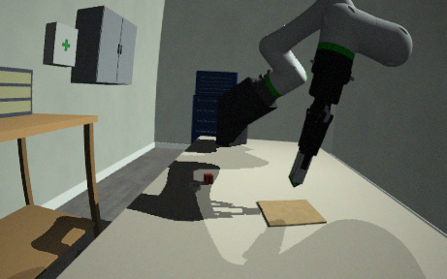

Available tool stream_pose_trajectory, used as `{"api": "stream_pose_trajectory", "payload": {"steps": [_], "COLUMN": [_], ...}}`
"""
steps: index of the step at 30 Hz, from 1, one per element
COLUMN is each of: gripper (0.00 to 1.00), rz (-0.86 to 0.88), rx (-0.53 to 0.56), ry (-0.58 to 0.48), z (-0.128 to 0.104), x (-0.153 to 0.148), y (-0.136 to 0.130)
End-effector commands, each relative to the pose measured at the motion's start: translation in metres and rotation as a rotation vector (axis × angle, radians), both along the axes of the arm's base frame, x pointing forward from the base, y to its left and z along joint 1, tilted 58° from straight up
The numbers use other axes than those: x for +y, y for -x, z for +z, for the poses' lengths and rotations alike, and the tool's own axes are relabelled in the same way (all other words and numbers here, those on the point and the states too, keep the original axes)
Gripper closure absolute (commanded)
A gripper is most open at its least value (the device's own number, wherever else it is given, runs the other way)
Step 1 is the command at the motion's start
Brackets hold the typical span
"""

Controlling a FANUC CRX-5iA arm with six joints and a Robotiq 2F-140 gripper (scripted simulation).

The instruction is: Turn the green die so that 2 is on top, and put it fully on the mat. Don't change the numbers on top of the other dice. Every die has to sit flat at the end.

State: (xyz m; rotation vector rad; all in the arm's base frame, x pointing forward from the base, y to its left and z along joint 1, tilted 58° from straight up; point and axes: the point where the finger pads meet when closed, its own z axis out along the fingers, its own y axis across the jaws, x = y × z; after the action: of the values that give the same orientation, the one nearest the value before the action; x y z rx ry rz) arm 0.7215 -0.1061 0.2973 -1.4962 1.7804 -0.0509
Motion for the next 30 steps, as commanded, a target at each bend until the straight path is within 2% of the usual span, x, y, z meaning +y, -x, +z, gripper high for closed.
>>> {"api": "stream_pose_trajectory", "payload": {"steps": [1,7,16,24,30], "gripper": [0.79,0.79,0.79,0.79,0.79], "rz": [0.034,0.118,0.139,0.251,0.253], "rx": [-0.009,-0.073,-0.083,-0.155,-0.157], "ry": [-0.056,-0.192,-0.226,-0.408,-0.412], "z": [-0.004,-0.001,-0.005,-0.006,-0.009], "x": [0.0,-0.003,-0.006,-0.009,-0.012], "y": [0.0,0.0,-0.001,-0.002,-0.003]}}
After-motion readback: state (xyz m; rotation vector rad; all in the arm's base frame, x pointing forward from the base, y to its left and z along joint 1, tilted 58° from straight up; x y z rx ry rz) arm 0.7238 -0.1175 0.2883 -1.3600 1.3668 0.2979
